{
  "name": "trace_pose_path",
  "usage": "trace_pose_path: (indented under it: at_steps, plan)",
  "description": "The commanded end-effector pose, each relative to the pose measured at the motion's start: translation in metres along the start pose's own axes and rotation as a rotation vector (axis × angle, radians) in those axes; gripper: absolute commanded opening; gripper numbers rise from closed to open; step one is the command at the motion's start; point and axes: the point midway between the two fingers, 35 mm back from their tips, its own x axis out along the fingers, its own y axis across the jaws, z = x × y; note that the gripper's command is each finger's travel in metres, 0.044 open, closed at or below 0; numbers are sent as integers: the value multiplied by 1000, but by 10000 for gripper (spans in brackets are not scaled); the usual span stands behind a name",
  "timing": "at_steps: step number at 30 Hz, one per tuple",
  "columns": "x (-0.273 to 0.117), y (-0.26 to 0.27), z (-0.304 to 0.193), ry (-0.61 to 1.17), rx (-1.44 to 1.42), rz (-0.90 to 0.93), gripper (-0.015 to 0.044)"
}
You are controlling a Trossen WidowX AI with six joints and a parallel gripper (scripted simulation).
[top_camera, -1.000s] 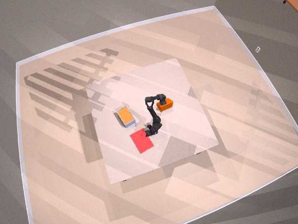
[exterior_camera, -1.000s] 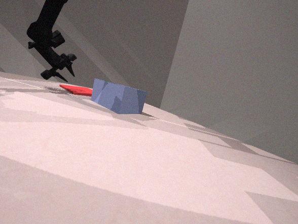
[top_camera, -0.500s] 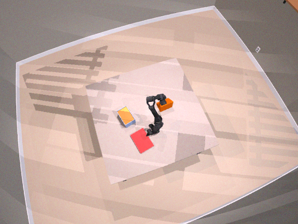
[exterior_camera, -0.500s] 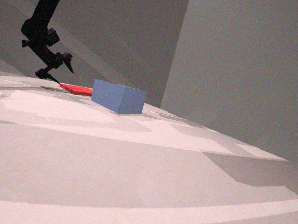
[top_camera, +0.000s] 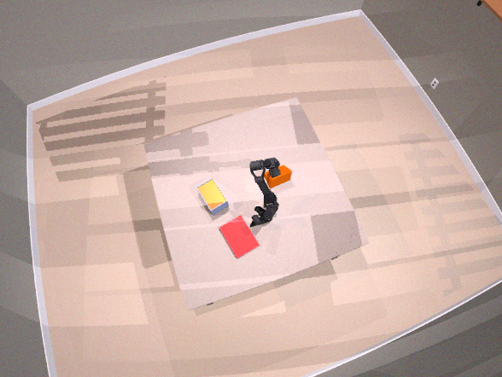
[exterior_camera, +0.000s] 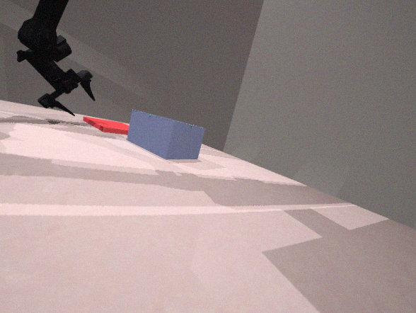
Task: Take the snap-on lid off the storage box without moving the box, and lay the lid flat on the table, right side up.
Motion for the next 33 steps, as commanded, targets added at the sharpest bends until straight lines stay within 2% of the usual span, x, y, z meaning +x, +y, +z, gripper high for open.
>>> trace_pose_path:
  at_steps: [1,7,33]
  plan:
    - [-7,-5,1,-5,1,2,440]
    - [-15,-12,1,-4,1,2,440]
    - [-56,16,-2,-1,1,1,440]
